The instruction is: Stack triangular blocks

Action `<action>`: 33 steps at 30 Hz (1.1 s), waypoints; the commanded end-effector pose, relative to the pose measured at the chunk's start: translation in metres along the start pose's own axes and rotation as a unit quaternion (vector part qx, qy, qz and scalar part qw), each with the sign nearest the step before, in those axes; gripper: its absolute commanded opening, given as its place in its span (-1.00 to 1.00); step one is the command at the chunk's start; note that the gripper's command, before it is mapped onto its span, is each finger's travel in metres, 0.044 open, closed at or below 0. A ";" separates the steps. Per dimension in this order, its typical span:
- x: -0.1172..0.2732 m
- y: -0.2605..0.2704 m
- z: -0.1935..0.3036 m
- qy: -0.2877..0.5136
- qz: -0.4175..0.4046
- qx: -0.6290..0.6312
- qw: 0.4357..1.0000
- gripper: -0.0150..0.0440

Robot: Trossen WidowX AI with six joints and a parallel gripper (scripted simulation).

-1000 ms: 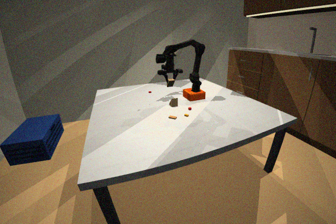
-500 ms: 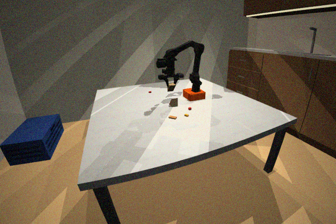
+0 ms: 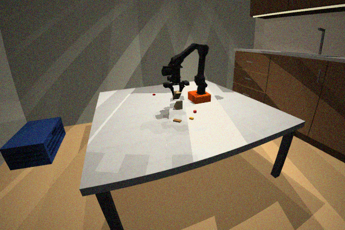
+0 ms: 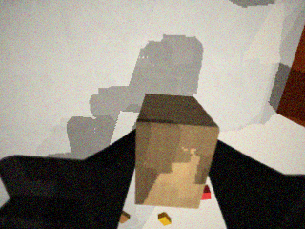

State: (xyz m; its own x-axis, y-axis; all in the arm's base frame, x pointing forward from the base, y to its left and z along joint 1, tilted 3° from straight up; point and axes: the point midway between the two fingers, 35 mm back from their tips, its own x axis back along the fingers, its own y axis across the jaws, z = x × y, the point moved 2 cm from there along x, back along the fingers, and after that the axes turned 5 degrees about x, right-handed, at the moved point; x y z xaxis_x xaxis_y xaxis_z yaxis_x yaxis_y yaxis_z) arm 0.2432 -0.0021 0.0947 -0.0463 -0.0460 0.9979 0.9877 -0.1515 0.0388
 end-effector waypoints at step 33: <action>-0.027 0.002 0.009 -0.001 -0.004 -0.004 1.000 -0.49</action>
State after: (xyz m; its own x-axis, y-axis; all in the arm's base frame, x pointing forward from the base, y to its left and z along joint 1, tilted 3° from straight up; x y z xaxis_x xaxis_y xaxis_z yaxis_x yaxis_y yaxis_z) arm 0.2469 0.0084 0.0685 -0.0506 -0.0475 0.9976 0.9872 -0.1539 0.0427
